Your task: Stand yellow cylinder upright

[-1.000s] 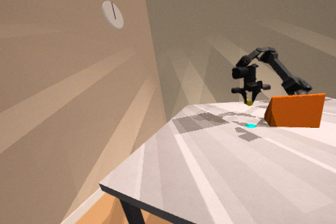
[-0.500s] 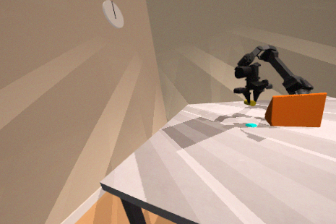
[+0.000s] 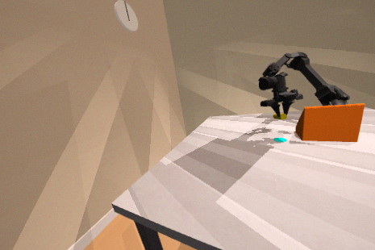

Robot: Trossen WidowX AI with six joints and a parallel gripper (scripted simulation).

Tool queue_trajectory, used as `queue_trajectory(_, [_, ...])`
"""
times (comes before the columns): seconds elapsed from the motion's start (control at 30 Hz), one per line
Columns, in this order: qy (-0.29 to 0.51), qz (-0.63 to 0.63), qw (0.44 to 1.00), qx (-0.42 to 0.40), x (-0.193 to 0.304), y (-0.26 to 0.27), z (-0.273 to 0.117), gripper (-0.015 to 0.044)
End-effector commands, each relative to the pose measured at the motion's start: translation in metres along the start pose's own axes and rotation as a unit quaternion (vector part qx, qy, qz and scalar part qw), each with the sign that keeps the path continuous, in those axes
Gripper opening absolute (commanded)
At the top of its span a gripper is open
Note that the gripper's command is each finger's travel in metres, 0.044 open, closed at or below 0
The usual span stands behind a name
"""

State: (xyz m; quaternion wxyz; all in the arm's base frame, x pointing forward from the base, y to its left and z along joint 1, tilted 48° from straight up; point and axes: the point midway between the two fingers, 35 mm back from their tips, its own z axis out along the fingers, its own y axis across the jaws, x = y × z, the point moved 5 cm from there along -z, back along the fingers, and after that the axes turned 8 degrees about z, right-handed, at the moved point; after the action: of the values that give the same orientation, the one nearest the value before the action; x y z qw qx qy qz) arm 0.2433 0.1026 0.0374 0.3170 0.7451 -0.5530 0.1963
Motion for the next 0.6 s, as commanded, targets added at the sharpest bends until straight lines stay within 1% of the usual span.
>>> queue_trajectory(0.0, [-0.014, -0.004, 1.0, -0.006, 0.0012, -0.0012, -0.0004, 0.0105])
queue_trajectory(0.57, [-0.064, -0.013, 0.997, -0.037, 0.0082, -0.0021, 0.0068, 0.0105])
